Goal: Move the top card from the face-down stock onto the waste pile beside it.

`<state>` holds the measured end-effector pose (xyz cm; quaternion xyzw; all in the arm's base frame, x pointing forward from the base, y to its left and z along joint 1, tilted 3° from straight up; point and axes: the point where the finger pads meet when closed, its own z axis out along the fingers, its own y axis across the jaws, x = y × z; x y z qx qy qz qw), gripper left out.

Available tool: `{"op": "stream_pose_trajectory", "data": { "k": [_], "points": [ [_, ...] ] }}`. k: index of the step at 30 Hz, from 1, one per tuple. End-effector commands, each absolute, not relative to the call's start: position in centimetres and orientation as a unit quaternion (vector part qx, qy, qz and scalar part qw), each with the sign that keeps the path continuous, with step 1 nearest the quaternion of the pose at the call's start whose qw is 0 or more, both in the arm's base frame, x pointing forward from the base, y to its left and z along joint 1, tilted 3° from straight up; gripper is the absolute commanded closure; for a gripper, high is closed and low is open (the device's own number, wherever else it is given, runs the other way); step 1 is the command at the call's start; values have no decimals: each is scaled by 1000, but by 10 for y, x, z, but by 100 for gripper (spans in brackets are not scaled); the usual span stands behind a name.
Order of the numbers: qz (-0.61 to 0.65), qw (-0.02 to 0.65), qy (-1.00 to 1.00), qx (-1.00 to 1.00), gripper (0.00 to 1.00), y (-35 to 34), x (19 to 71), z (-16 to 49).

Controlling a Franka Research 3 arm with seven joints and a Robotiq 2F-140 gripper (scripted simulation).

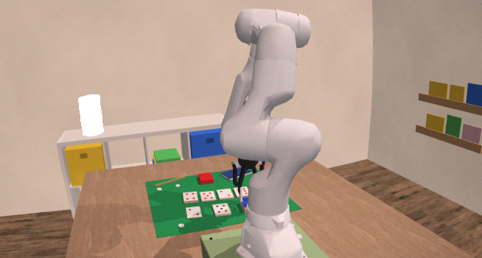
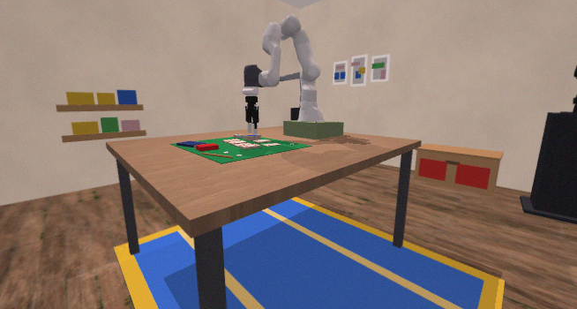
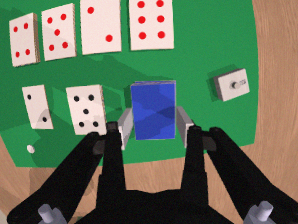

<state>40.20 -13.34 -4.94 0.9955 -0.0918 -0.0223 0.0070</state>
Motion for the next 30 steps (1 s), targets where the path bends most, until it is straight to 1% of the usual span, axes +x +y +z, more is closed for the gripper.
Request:
{"op": "stream_pose_trajectory", "data": {
  "k": [1,2,3,30],
  "points": [
    [-22,7,-88,996,58,-133,402,-50],
    [-22,7,-88,996,58,-133,402,-50],
    [-22,7,-88,996,50,-133,402,-50],
    [-22,7,-88,996,50,-133,402,-50]
  ]
}}
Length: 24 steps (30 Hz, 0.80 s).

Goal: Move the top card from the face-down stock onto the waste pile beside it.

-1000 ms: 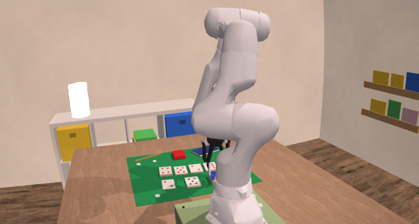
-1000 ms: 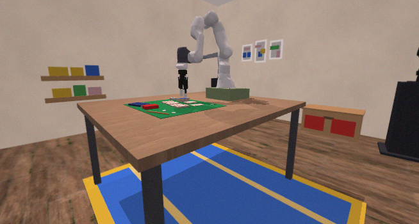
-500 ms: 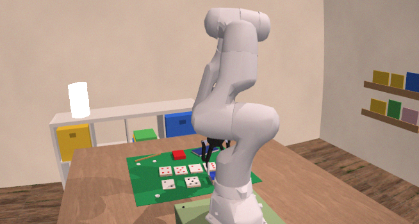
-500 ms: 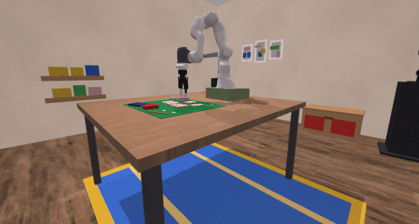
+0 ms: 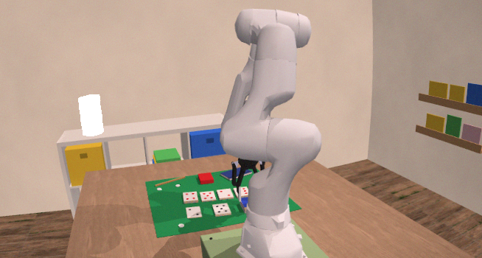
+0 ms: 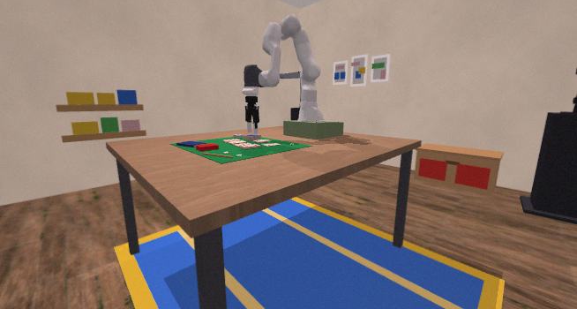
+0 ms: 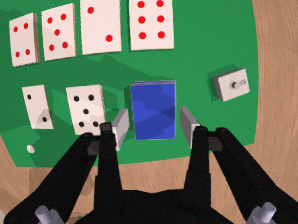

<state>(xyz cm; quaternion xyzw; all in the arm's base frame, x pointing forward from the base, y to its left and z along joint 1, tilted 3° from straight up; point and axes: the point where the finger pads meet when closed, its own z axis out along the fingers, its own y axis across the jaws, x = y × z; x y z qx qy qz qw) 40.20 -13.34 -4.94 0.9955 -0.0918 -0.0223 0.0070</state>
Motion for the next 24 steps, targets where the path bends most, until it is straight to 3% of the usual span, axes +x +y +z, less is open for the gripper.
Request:
{"op": "stream_pose_trajectory", "data": {
  "k": [1,24],
  "points": [
    [-22,7,-88,996,50,-133,402,-50],
    [-22,7,-88,996,50,-133,402,-58]
  ]
}}
